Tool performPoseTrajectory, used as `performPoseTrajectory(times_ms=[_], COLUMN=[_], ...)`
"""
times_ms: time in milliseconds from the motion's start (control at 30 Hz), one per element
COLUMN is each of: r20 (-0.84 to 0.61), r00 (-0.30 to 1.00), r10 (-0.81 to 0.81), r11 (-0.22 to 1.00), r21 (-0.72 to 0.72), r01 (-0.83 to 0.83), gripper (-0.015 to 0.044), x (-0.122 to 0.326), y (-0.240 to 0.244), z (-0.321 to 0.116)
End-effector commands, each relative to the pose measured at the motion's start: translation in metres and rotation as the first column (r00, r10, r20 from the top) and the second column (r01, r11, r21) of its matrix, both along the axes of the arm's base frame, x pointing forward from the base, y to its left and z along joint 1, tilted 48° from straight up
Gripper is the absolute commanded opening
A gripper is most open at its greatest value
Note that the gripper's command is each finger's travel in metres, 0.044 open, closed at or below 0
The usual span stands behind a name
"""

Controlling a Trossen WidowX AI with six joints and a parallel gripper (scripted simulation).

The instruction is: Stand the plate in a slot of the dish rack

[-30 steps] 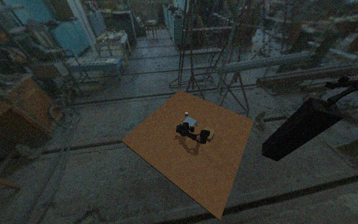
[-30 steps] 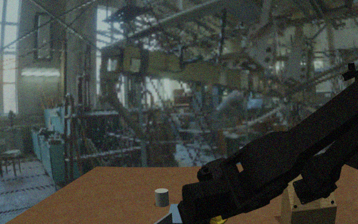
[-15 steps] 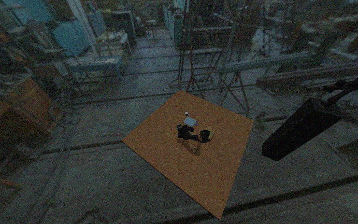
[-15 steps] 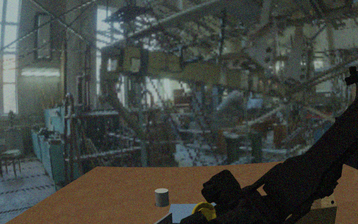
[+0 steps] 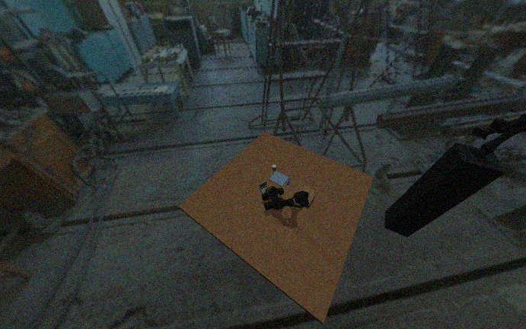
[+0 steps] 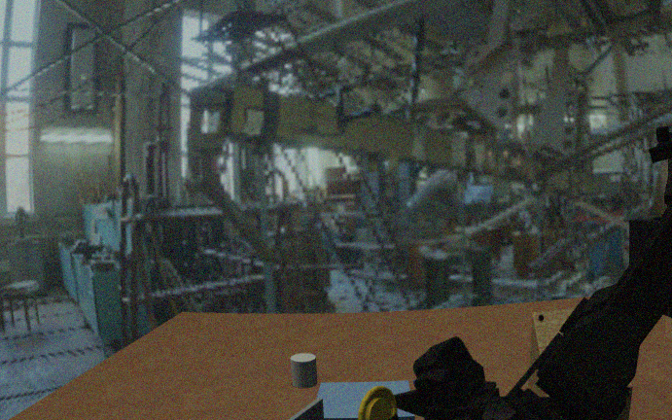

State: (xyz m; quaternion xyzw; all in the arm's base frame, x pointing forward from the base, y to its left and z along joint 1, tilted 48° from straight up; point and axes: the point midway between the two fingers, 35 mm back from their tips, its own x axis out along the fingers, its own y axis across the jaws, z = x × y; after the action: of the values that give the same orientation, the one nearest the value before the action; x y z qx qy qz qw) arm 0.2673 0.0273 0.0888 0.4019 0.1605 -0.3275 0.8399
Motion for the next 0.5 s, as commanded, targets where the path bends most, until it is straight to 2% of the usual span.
performPoseTrajectory(times_ms=[0, 267, 467], r20=[0.095, 0.249, 0.262], r00=[0.995, 0.968, 0.965], r10=[0.003, 0.002, 0.001], r11=[0.999, 0.997, 0.997], r21=[-0.038, -0.077, -0.078], r01=[0.001, 0.018, 0.02], gripper=[0.0, 0.0, 0.0], x=[-0.004, -0.015, -0.016], y=[0.004, 0.011, 0.012], z=[0.008, 0.022, 0.023])
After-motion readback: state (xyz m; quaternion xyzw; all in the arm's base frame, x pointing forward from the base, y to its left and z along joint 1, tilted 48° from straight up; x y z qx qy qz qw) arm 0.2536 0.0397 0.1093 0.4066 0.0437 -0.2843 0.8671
